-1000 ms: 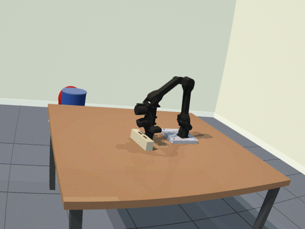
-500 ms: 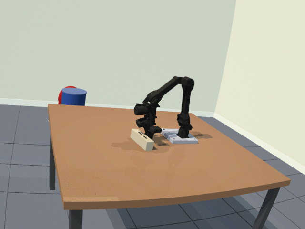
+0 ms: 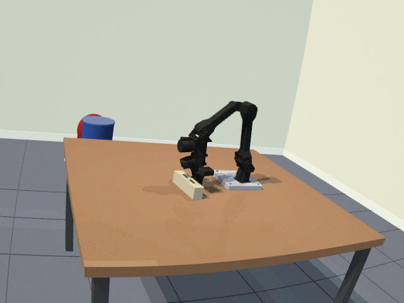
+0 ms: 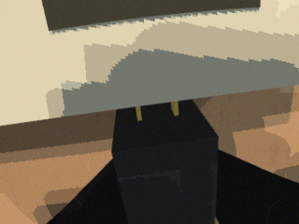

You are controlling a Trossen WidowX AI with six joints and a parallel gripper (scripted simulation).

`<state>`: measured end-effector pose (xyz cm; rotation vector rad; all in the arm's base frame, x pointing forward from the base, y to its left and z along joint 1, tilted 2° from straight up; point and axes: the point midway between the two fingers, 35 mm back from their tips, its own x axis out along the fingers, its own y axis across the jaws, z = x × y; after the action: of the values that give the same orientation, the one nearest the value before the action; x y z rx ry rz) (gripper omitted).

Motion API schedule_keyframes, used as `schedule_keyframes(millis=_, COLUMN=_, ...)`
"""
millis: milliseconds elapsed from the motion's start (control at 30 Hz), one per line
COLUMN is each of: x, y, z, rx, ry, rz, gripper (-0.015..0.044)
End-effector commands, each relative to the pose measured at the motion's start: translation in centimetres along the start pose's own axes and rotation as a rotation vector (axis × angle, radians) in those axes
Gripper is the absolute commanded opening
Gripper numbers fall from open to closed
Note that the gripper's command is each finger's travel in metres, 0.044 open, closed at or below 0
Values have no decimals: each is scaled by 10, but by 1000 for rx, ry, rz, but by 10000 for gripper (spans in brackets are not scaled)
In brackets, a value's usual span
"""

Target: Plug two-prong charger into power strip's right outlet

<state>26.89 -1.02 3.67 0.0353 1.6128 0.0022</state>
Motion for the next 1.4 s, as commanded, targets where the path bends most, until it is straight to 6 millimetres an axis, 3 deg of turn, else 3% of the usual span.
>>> schedule_keyframes(millis=0, x=-2, y=1, z=3, rx=3, ry=-9, rz=4, gripper=0)
schedule_keyframes(millis=1367, x=-2, y=1, z=10, rx=3, ry=-10, rz=4, gripper=0)
